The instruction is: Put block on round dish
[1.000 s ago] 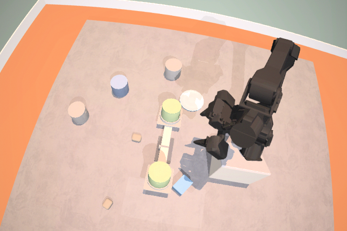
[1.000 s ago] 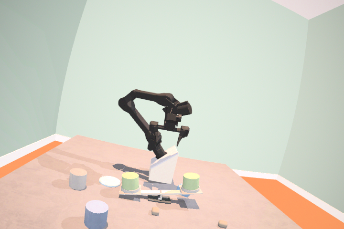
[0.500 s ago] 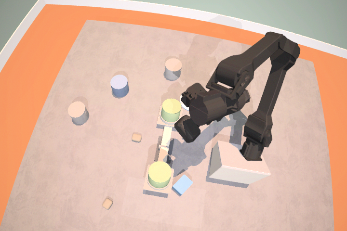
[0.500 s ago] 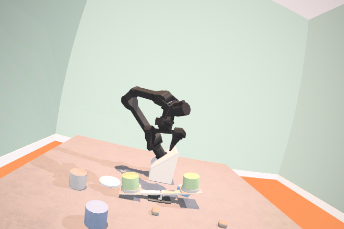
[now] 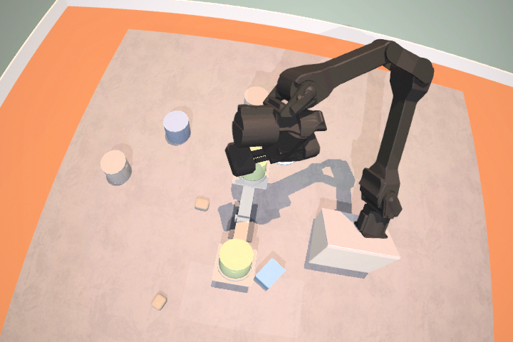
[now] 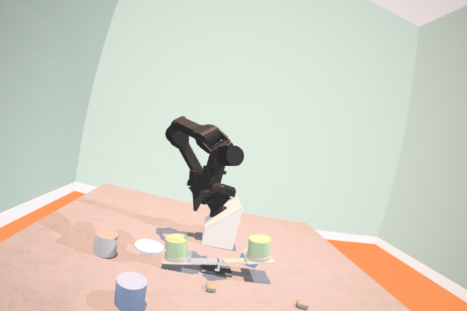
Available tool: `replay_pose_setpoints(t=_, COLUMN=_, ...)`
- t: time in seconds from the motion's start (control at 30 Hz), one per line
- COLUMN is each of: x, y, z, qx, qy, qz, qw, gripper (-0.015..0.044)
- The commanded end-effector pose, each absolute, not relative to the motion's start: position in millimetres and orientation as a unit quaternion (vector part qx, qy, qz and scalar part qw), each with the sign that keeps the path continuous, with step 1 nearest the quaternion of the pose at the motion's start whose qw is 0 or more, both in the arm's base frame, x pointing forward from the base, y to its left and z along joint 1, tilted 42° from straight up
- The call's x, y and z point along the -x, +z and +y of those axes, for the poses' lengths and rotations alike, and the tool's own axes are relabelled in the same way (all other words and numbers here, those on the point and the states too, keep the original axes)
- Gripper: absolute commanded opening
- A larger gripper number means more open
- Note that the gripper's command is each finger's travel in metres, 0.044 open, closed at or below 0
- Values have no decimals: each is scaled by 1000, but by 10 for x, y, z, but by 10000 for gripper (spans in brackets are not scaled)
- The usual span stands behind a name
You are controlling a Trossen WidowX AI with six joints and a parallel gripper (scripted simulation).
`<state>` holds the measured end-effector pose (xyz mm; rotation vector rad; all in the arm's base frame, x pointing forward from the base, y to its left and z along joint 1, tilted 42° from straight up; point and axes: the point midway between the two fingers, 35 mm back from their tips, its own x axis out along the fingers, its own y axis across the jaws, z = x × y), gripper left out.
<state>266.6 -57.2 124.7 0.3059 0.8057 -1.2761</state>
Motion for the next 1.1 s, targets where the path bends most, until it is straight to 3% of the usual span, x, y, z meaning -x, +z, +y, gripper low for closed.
replay_pose_setpoints(t=0.0, x=-2703, y=1235, z=-727, qx=-174, qy=-608, qz=350, qw=691, gripper=440)
replay_pose_setpoints(t=0.47, x=-2762, y=1251, z=-1431, qx=-313, qy=-711, qz=259, qw=573, gripper=440)
replay_pose_setpoints(t=1.07, x=-2733, y=1061, z=-1608, qx=-314, qy=-713, qz=258, qw=572, gripper=440)
